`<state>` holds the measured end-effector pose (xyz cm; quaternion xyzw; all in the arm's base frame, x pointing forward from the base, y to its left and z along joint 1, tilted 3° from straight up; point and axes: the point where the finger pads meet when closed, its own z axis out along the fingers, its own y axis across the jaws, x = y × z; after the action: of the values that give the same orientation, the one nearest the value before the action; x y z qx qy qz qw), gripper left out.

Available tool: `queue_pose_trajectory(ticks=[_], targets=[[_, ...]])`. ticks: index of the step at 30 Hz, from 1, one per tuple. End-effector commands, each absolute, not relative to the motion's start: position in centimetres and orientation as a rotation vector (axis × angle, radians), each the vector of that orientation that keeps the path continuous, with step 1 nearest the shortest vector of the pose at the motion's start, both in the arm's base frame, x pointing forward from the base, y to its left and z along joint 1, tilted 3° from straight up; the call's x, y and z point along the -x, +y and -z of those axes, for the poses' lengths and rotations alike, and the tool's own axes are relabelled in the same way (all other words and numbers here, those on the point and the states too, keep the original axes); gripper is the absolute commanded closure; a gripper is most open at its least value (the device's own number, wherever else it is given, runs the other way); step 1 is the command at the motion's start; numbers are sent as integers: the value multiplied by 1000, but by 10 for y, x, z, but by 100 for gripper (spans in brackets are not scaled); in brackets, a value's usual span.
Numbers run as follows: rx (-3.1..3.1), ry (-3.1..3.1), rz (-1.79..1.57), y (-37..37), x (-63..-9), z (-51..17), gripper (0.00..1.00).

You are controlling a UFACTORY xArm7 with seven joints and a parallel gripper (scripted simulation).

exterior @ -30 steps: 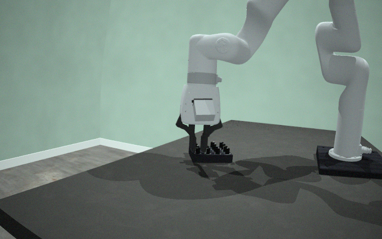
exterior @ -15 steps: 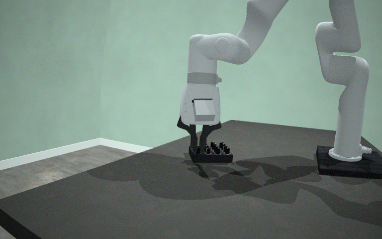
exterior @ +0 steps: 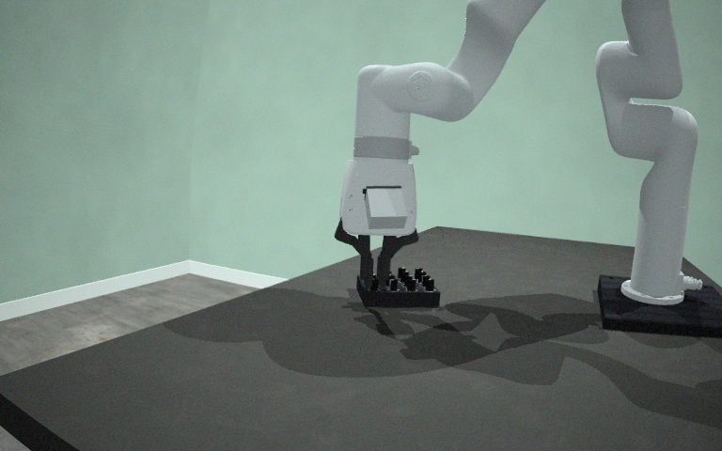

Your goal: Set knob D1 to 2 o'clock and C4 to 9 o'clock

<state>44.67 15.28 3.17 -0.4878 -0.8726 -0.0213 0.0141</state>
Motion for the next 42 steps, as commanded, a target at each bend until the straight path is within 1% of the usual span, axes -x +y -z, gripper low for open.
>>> queue_pose_trajectory(ticks=[1, 23, 42], targets=[[1521, -2719, 71, 153, -448, -33, 92], [1561, -2695, 71, 153, -448, -33, 92], [1816, -2525, 66, 153, -448, -33, 92]])
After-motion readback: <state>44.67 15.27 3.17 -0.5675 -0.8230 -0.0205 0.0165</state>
